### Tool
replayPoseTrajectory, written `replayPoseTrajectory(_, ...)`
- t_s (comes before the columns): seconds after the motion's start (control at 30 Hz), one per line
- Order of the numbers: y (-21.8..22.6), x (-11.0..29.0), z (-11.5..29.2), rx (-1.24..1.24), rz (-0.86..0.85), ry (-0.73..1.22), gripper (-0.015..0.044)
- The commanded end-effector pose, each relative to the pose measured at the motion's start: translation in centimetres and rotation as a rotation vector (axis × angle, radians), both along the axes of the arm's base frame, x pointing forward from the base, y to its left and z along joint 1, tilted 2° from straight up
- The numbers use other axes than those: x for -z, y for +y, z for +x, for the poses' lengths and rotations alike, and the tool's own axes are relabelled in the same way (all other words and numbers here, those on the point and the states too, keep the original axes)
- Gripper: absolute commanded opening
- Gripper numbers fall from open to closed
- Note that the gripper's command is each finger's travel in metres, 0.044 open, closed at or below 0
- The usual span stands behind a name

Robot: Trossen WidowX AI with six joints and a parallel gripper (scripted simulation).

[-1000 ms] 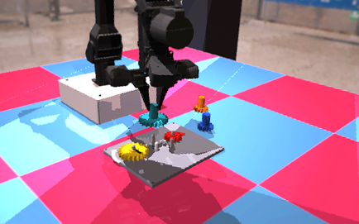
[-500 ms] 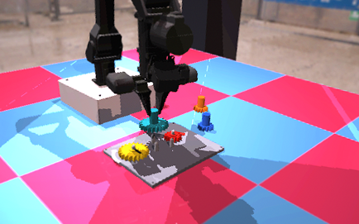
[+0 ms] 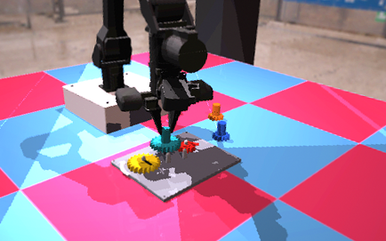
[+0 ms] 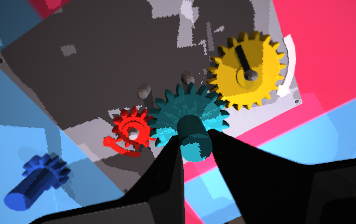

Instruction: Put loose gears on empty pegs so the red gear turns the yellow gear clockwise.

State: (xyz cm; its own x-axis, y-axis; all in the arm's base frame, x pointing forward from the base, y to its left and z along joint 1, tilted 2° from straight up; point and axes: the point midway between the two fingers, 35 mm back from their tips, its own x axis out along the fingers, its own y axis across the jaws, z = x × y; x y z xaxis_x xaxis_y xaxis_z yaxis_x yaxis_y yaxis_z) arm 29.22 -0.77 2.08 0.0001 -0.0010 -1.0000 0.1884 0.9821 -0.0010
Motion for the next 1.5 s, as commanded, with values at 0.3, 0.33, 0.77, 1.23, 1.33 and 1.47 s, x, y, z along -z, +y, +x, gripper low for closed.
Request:
replayPoseTrajectory(0.3,-0.16,1.33,-0.23,0.154,-0.006,0.012,0.0000)
replayPoseTrajectory(0.33,-0.16,1.31,-0.21,0.150,-0.006,0.012,0.0000)
replayPoseTrajectory(0.77,-0.04,1.31,-0.27,-0.061,-0.004,0.012,0.0000)
replayPoseTrajectory(1.23,-0.10,1.51,-0.17,-0.107,-0.004,0.012,0.0000)
replayPoseTrajectory(1.33,-0.05,1.55,-0.18,-0.061,-0.004,0.012,0.0000)
replayPoseTrajectory(1.47,-0.03,1.60,-0.25,0.015,-0.005,0.012,0.0000)
